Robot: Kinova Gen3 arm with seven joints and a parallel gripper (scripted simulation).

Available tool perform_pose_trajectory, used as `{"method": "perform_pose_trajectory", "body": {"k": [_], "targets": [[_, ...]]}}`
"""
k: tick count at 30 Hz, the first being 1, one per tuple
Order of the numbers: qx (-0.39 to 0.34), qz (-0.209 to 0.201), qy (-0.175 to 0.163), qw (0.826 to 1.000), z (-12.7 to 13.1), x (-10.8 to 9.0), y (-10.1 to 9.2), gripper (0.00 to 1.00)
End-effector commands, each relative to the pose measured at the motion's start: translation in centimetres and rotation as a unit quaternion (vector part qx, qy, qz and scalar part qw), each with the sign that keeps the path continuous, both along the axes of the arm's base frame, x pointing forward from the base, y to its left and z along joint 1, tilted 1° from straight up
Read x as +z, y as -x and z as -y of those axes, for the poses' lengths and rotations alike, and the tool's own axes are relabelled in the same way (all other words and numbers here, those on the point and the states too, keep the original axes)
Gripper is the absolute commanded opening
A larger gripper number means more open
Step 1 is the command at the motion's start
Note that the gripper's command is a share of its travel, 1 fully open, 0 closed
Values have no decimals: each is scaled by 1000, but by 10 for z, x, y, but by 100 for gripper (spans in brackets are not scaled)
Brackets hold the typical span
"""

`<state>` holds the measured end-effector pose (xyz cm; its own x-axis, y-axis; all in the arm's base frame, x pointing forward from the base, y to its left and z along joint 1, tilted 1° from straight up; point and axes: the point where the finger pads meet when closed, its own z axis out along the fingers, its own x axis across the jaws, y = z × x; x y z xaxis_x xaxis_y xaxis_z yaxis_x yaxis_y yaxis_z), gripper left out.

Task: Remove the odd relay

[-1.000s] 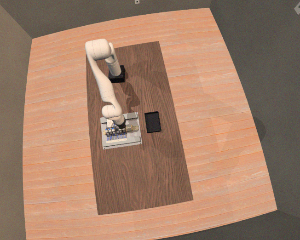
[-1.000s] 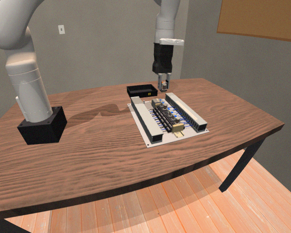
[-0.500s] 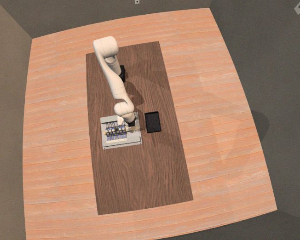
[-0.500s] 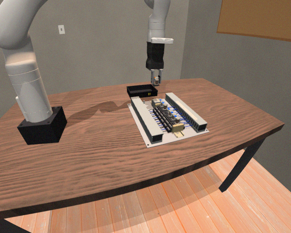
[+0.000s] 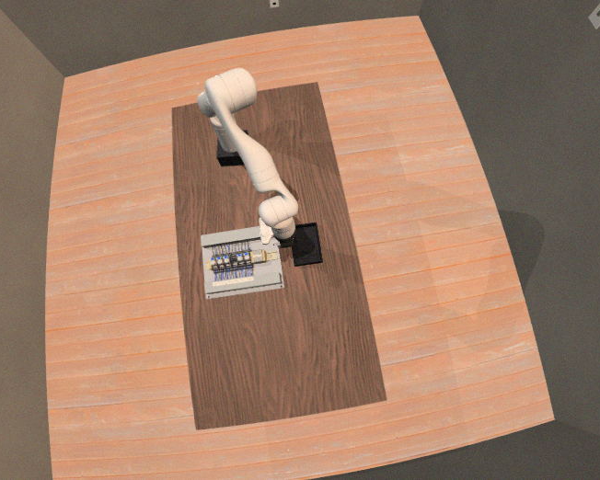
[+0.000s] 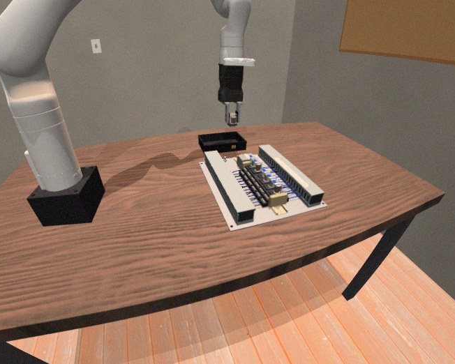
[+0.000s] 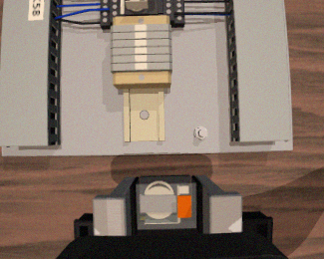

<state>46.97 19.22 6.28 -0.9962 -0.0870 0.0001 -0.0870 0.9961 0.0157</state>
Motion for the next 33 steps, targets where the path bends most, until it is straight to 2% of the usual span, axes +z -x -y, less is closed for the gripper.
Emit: {"method": "perform_pose_trajectory", "body": {"k": [1, 14, 25, 33], "targets": [[-1, 1, 0, 1000, -13, 1, 1, 0], [-1, 1, 0, 1000, -69, 2, 10, 0], [-1, 1, 0, 1000, -88, 2, 13, 0], [-1, 1, 0, 1000, -91, 2, 14, 0]]}}
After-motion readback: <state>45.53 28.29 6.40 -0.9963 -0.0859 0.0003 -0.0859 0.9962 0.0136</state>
